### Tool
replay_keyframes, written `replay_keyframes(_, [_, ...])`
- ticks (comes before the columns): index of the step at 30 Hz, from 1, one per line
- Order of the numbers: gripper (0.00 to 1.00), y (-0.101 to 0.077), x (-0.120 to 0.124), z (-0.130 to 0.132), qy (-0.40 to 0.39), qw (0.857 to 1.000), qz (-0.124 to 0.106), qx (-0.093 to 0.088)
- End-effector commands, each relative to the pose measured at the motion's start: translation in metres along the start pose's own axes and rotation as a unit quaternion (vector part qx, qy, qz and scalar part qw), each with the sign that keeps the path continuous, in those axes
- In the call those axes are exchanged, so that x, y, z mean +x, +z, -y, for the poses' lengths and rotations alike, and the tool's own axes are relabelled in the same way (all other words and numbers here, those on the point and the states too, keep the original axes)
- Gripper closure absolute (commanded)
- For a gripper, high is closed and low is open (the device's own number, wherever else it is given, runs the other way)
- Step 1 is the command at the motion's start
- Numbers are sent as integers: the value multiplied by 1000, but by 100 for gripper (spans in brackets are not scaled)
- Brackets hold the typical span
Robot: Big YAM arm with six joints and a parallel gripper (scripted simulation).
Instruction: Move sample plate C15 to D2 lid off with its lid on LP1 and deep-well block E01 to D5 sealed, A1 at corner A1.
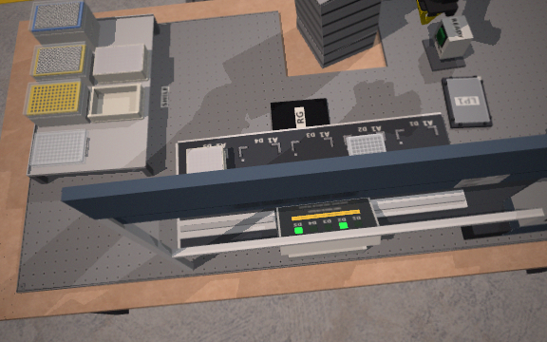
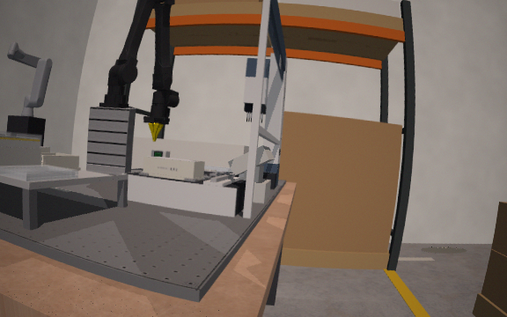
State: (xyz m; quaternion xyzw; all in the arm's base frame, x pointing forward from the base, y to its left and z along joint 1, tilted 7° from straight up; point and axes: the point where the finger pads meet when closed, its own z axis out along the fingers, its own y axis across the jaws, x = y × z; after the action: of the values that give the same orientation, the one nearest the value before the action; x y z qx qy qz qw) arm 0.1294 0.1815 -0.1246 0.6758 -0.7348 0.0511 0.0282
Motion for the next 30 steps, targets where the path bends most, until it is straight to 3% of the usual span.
replay_keyframes(1, [100, 7, 0, 4, 2, 1000, 2, 1])
replay_keyframes(30, [100, 49, -4, 6, 2, 1000, 5, 3])
